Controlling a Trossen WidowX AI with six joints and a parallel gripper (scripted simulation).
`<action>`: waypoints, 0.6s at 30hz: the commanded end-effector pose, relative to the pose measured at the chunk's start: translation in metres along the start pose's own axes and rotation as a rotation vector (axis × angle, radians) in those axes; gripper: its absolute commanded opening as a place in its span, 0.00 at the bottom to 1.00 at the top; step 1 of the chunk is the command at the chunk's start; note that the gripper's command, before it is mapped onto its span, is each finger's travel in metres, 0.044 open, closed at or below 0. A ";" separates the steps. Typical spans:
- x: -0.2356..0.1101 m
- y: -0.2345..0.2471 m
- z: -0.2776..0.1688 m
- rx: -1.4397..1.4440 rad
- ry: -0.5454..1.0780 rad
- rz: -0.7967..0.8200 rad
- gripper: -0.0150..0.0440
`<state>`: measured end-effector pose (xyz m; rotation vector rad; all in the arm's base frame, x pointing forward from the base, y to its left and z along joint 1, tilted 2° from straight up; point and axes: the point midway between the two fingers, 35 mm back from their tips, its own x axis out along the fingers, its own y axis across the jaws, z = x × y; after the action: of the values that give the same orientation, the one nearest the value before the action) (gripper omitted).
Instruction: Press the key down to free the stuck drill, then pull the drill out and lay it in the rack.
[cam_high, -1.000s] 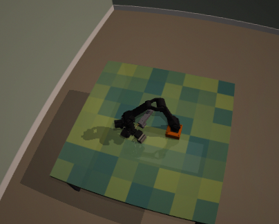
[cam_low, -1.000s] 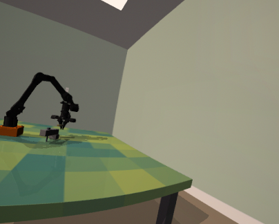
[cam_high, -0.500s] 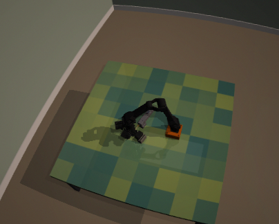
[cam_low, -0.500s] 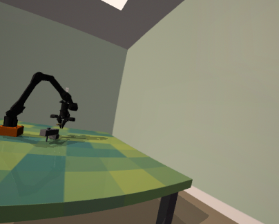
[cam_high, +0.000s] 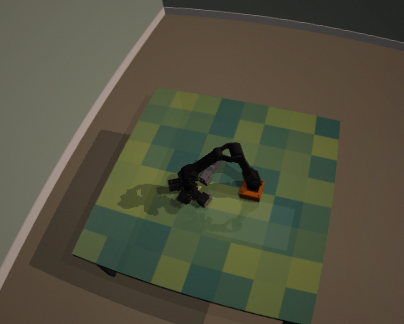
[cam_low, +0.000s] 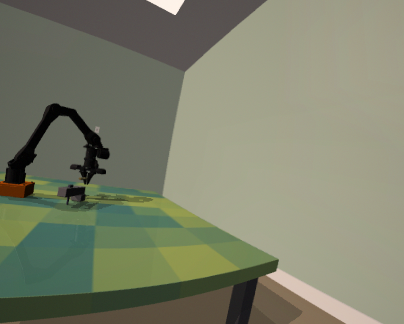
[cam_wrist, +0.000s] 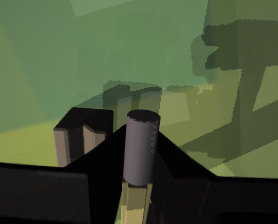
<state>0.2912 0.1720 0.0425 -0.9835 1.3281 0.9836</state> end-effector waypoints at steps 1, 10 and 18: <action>0.001 0.009 0.000 0.005 0.005 0.008 0.25; 0.000 0.021 0.003 0.005 0.004 0.009 0.25; 0.000 0.033 0.004 0.005 0.004 0.010 0.25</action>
<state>0.2683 0.1851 0.0436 -0.9819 1.3316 0.9864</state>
